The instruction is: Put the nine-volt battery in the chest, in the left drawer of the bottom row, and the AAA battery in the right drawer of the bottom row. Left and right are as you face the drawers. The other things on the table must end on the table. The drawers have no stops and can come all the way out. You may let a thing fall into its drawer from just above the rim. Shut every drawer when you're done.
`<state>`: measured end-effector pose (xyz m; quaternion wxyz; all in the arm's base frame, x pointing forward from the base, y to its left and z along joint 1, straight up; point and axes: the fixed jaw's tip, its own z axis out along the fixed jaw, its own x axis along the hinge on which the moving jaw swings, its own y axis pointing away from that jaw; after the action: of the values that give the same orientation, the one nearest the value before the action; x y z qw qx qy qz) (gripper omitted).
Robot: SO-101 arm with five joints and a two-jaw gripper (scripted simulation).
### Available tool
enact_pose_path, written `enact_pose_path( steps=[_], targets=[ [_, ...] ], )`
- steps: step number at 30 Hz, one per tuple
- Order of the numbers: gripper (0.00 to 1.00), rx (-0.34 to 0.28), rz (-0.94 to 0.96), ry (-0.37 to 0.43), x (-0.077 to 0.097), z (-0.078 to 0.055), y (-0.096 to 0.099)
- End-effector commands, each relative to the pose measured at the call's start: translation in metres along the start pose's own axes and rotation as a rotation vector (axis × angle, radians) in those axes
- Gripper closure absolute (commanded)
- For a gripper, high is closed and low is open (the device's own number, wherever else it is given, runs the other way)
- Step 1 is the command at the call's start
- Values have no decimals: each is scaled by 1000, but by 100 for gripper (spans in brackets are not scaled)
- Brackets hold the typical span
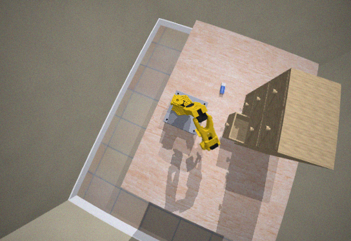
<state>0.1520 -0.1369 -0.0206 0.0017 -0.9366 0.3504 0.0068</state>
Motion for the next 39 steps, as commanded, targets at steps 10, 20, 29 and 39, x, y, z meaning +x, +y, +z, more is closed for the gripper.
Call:
enact_pose_path(
  steps=[10,20,29,39],
  targets=[
    [100,1,-19,15,1,-2,-2],
    [100,0,-219,15,-24,-2,-38],
    [100,0,-319,15,-39,-2,-53],
    [100,-2,-580,15,-64,-2,-90]
  ],
)
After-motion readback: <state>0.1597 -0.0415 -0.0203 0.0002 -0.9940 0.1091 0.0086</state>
